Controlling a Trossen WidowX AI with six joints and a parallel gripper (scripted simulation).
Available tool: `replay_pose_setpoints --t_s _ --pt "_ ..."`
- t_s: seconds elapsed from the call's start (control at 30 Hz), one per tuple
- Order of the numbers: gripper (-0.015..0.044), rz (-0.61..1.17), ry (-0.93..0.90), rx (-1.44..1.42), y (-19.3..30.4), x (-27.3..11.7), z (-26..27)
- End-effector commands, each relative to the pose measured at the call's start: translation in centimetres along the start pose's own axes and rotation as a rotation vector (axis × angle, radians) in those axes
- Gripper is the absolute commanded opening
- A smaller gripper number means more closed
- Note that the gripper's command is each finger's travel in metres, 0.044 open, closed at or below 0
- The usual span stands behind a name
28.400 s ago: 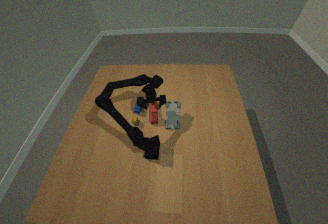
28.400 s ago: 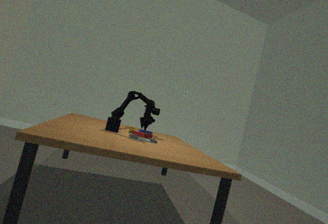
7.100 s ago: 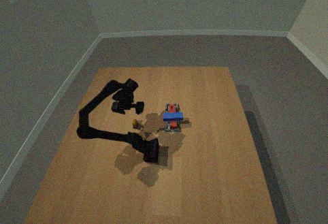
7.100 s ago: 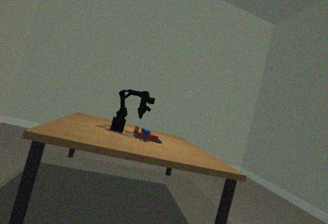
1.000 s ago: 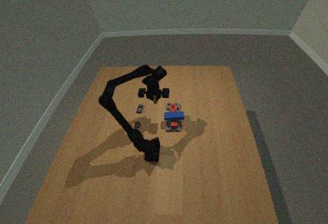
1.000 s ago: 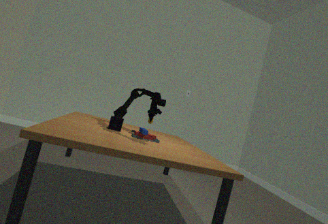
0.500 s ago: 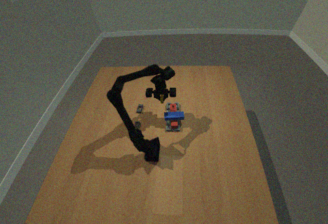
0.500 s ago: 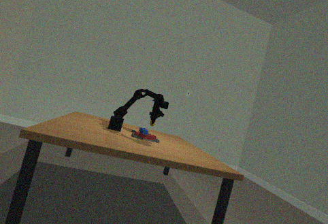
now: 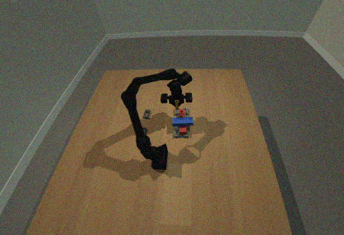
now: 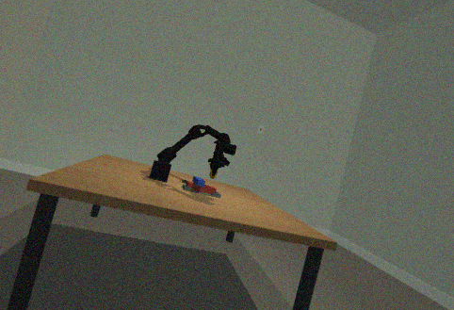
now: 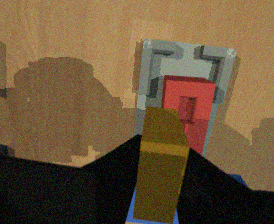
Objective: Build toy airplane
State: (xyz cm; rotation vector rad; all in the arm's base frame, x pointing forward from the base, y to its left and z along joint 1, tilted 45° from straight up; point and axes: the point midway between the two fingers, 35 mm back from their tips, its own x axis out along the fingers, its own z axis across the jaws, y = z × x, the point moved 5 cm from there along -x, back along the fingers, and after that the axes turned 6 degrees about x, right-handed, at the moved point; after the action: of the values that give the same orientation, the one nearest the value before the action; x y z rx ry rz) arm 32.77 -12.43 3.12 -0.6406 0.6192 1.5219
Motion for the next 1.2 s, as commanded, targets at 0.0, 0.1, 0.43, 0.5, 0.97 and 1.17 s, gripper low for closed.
replay_pose_setpoints --t_s 0.0,0.1,0.43,0.5,0.97,1.17 --pt "0.0 0.002 0.003 -0.015 -0.3 0.4 -1.3" --pt "0.0 0.005 0.0 -0.024 -0.4 0.9 -2.2" --pt "0.0065 0.008 -0.003 -0.032 -0.5 1.3 -2.8" --pt "0.0065 0.008 -0.003 -0.032 -0.5 1.3 -2.9" --pt "0.0065 0.008 -0.003 -0.032 -0.5 1.3 -2.9" --pt "0.0065 0.008 -0.003 -0.032 -0.5 1.5 -3.0"
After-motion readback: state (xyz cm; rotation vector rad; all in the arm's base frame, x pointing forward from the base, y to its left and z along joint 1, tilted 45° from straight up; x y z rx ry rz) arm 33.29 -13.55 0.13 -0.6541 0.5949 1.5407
